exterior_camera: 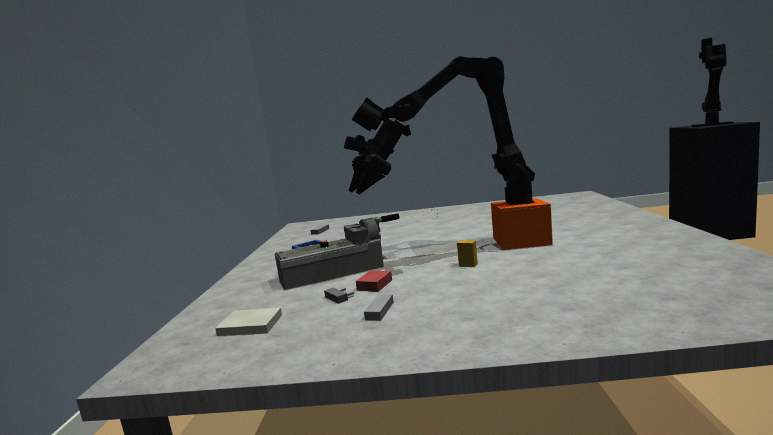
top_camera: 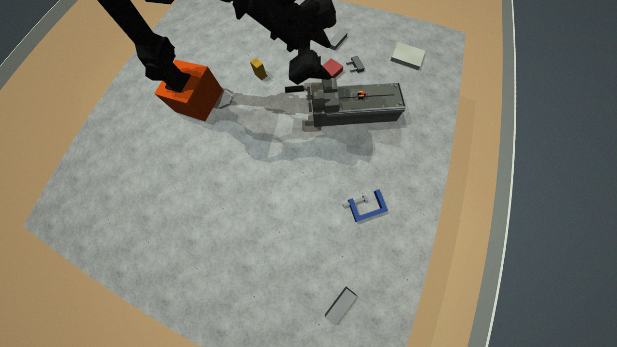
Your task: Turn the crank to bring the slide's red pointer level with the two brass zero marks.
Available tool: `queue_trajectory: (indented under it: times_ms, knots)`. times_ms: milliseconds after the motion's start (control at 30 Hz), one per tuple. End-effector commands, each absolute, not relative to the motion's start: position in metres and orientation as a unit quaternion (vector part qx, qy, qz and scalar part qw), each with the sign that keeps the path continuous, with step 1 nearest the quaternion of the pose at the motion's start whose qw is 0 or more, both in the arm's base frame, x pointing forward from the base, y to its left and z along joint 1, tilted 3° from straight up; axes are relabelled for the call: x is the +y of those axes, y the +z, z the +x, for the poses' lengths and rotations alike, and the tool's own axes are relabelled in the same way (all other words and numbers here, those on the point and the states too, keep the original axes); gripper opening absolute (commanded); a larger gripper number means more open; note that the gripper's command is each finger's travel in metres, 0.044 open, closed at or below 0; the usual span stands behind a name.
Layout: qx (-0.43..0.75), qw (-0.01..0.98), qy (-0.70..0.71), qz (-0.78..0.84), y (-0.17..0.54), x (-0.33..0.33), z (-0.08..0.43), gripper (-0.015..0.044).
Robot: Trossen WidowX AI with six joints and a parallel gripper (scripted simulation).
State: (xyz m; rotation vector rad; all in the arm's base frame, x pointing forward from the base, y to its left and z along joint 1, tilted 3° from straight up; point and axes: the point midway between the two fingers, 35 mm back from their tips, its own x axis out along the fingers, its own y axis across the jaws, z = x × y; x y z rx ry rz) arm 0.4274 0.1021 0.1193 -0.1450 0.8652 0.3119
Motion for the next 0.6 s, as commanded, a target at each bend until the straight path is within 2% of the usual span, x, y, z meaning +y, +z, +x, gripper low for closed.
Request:
queue_trajectory:
  times_ms: [0,267,567]
  knots:
    - [0.429,0.891,0.135,-0.057,0.118,0.111,0.444,0.0440]
    - [0.442,0.889,0.116,-0.040,0.114,0.122,0.464,0.0440]
    - [0.442,0.889,0.116,-0.040,0.062,0.119,0.464,0.0440]
